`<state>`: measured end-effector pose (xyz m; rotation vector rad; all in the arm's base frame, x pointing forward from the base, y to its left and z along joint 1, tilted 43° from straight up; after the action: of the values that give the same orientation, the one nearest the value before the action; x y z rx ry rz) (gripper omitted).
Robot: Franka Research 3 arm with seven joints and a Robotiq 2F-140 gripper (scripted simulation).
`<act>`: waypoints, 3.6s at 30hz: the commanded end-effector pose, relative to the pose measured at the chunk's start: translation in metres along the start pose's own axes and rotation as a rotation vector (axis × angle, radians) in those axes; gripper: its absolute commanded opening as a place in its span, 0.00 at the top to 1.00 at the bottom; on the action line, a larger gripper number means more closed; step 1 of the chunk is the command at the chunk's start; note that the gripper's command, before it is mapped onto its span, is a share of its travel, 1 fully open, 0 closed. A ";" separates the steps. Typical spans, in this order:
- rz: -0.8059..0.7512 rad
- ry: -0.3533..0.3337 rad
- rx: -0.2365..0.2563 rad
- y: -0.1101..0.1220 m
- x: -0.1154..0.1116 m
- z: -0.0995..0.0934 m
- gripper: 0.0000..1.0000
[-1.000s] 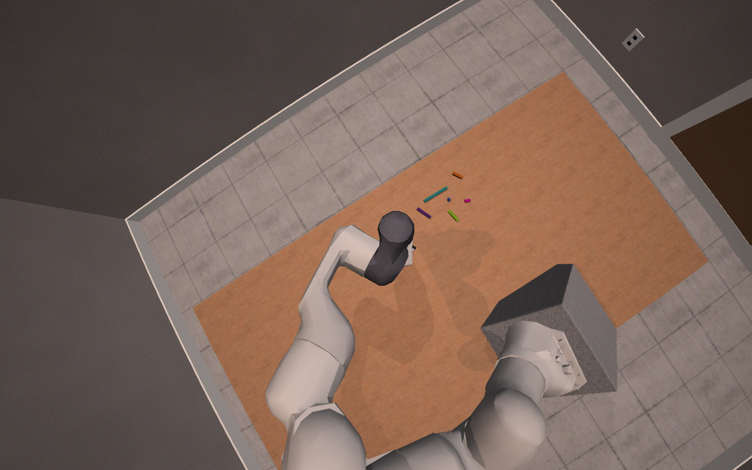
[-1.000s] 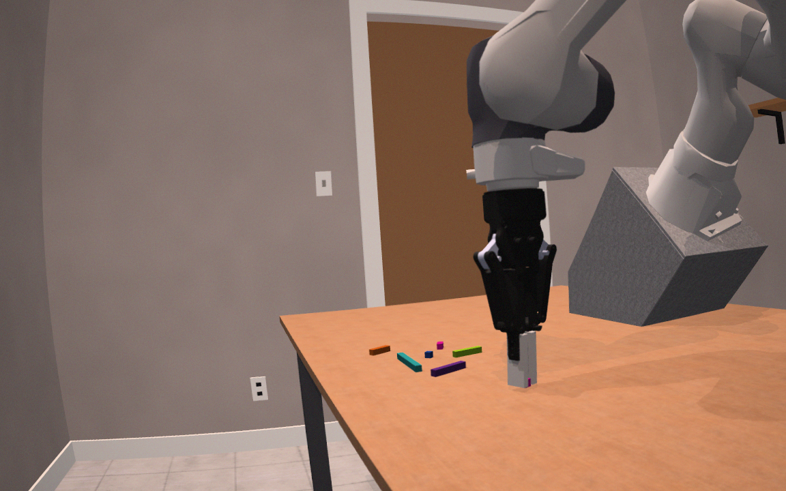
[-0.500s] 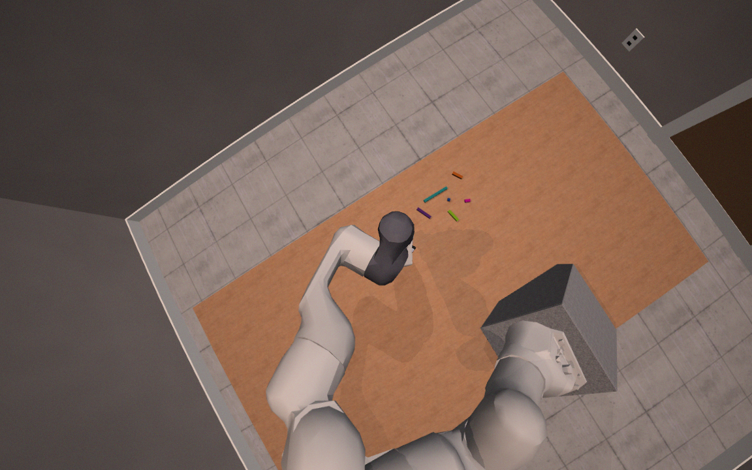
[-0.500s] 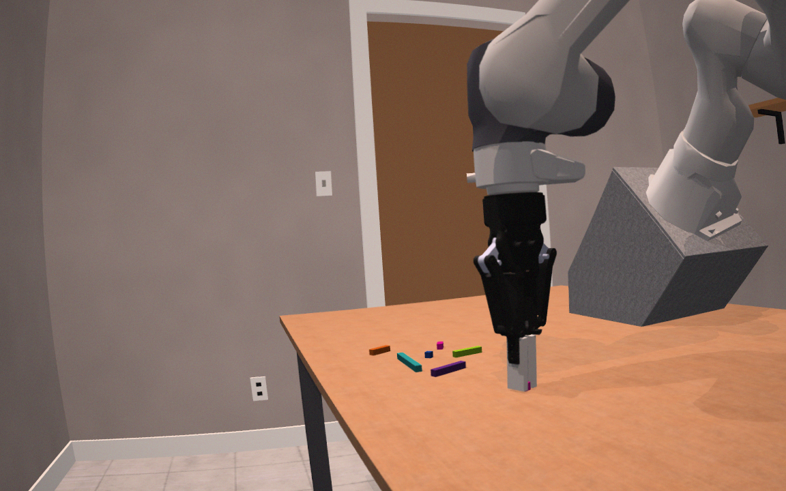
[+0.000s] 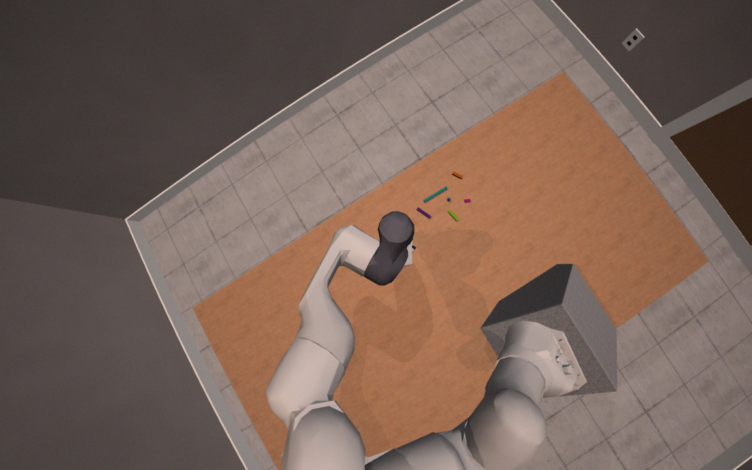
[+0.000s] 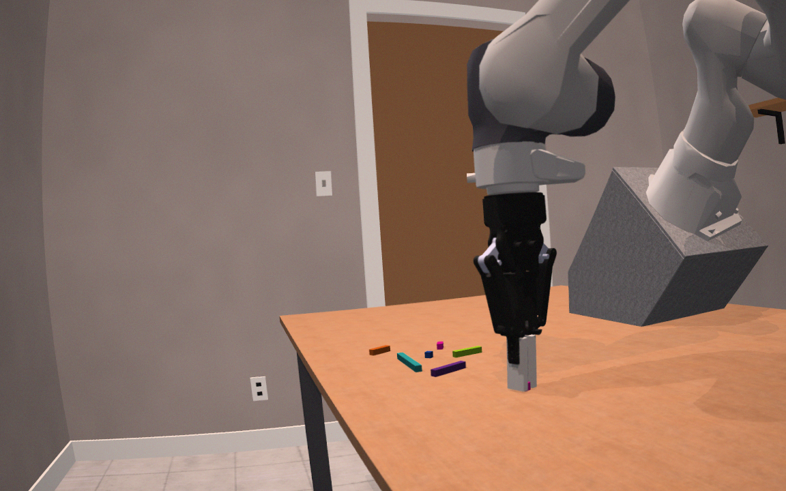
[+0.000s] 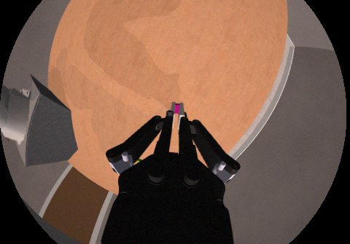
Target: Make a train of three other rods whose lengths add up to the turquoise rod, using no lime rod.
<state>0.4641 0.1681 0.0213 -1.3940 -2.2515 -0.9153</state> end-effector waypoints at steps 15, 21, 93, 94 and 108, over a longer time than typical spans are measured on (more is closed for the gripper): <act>-0.008 -0.002 0.001 0.000 0.000 0.001 0.95; -0.008 -0.002 0.001 0.000 0.000 0.001 0.92; -0.006 -0.002 0.001 0.000 0.000 -0.089 0.00; 0.001 -0.002 0.000 0.000 -0.003 -0.089 0.00; 0.445 0.005 -0.014 -0.060 -0.154 -0.080 0.00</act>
<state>0.4779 0.0057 -0.0111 -1.7159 -1.9770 -0.8059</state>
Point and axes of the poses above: the point where the finger pads meet when closed, its own z axis out along the fingers, its own y axis across the jaws, x = y × z, the point moved 6 cm from there along -z, back along the fingers, and after that the axes turned 10 degrees about -z, right-handed, at the moved point
